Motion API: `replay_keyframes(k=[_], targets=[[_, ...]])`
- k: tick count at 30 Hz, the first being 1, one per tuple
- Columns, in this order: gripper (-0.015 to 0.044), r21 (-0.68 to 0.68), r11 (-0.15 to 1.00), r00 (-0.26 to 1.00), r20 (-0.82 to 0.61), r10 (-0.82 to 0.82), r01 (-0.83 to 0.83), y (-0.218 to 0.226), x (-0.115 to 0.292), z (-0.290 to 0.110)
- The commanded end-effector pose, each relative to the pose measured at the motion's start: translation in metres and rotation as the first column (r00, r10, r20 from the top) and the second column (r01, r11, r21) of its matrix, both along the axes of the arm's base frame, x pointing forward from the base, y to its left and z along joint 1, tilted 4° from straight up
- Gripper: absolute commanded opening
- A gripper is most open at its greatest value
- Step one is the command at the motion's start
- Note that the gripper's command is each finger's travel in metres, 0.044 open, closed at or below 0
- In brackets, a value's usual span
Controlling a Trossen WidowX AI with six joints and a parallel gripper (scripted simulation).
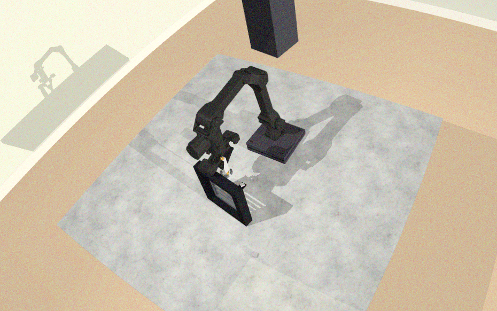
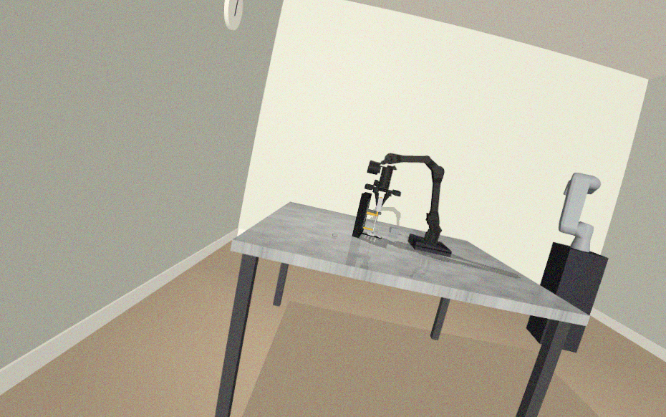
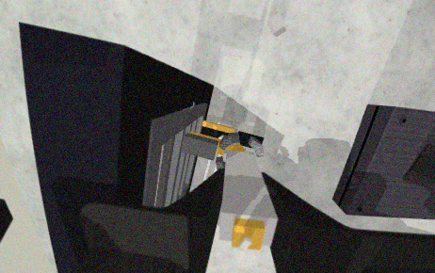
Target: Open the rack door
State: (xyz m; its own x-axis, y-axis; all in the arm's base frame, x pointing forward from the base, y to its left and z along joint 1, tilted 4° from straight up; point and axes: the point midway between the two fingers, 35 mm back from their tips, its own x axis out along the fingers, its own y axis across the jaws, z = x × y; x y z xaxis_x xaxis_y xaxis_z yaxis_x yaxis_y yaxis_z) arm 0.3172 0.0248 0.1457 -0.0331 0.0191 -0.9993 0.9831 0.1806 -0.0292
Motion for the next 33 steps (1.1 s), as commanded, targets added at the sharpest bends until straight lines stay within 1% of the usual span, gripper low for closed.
replay_keyframes(k=[1, 4, 8, 10, 17, 27, 28, 30, 33], targets=[[0.0019, -0.003, 0.987, 0.987, -0.004, -0.163, 0.163, 0.0003, 0.0, -0.0008], [0.0019, -0.009, 0.952, 0.952, -0.006, -0.307, 0.307, 0.0003, 0.0, -0.0008], [0.0019, -0.017, 0.877, 0.878, -0.007, -0.479, 0.479, 0.0003, 0.0, -0.0008], [0.0019, -0.018, 0.862, 0.862, -0.007, -0.508, 0.507, 0.0003, 0.0, -0.0008], [0.0019, -0.018, 0.862, 0.862, -0.007, -0.508, 0.507, 0.0003, 0.0, -0.0008], [0.0282, -0.018, 0.862, 0.862, -0.007, -0.508, 0.507, 0.0003, 0.0, -0.0008], [0.0291, -0.018, 0.862, 0.862, -0.007, -0.508, 0.507, 0.0003, 0.0, -0.0008], [0.0291, -0.017, 0.878, 0.878, -0.007, -0.479, 0.479, 0.0003, 0.0, -0.0008], [0.0291, -0.011, 0.936, 0.936, -0.006, -0.352, 0.352, 0.0003, 0.0, -0.0008]])
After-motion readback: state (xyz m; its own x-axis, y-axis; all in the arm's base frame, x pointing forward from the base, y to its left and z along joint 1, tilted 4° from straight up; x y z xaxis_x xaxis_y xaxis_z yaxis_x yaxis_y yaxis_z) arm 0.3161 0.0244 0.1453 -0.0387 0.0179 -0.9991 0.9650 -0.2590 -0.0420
